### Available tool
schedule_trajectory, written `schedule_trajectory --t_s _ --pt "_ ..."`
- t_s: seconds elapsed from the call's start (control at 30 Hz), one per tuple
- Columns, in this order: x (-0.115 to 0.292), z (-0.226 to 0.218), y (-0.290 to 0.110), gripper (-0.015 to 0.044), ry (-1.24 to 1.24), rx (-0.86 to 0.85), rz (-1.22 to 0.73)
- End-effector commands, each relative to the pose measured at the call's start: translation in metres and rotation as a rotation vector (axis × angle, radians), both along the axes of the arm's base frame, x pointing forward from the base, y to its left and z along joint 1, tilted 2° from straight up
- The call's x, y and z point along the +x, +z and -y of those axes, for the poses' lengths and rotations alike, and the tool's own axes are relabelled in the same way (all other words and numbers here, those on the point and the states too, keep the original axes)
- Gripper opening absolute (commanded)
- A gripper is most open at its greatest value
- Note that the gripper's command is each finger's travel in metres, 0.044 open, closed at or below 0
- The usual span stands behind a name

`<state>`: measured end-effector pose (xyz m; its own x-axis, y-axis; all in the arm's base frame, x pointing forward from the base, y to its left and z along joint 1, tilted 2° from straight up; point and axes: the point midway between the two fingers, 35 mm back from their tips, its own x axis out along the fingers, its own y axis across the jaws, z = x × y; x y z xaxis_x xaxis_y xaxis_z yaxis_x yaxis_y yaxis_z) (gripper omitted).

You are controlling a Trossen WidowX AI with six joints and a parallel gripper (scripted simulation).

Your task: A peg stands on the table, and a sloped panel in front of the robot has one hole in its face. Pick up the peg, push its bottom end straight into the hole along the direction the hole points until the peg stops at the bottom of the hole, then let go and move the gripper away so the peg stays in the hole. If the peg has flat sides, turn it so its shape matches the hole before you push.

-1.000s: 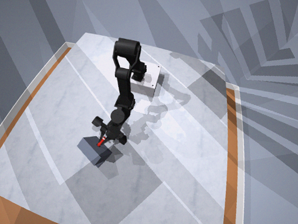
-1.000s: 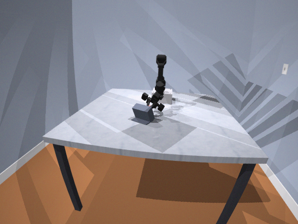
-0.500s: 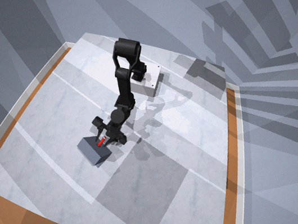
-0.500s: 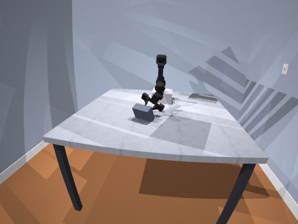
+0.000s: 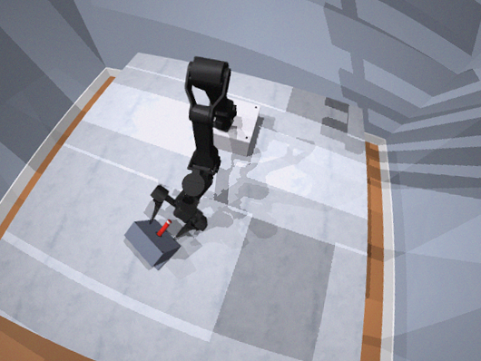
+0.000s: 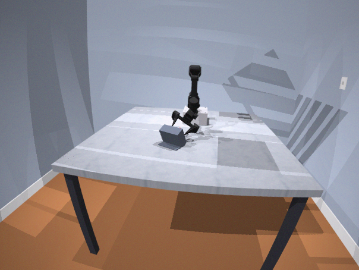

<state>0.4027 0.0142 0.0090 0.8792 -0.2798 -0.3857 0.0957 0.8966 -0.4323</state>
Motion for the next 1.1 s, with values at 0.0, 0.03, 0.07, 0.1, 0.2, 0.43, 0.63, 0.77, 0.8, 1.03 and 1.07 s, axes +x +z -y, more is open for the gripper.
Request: schedule_trajectory --t_s 0.0,0.03,0.07,0.1,0.2,0.43,0.63,0.77,0.8,1.03,1.07 --pt "-0.005 -0.001 0.003 0.0440 -0.004 0.002 0.000" --pt "-0.006 -0.002 0.003 0.0440 -0.003 0.002 0.000" --pt "-0.007 -0.002 0.004 0.0440 -0.003 0.002 0.000" --pt "-0.008 -0.003 0.004 0.0440 -0.003 0.002 0.000" --pt "-0.011 -0.005 0.006 0.0440 -0.003 0.002 0.000" --pt "-0.018 -0.008 0.010 0.0440 -0.002 0.002 0.000" --pt "-0.024 -0.011 0.013 0.0440 -0.002 0.003 0.000" --pt "-0.028 -0.013 0.016 0.0440 -0.001 0.003 0.000" --pt "-0.029 -0.013 0.016 0.0440 -0.001 0.003 0.000" --pt "-0.036 -0.016 0.020 0.0440 -0.001 0.003 0.000" --pt "-0.037 -0.017 0.020 0.0440 0.000 0.003 0.000"
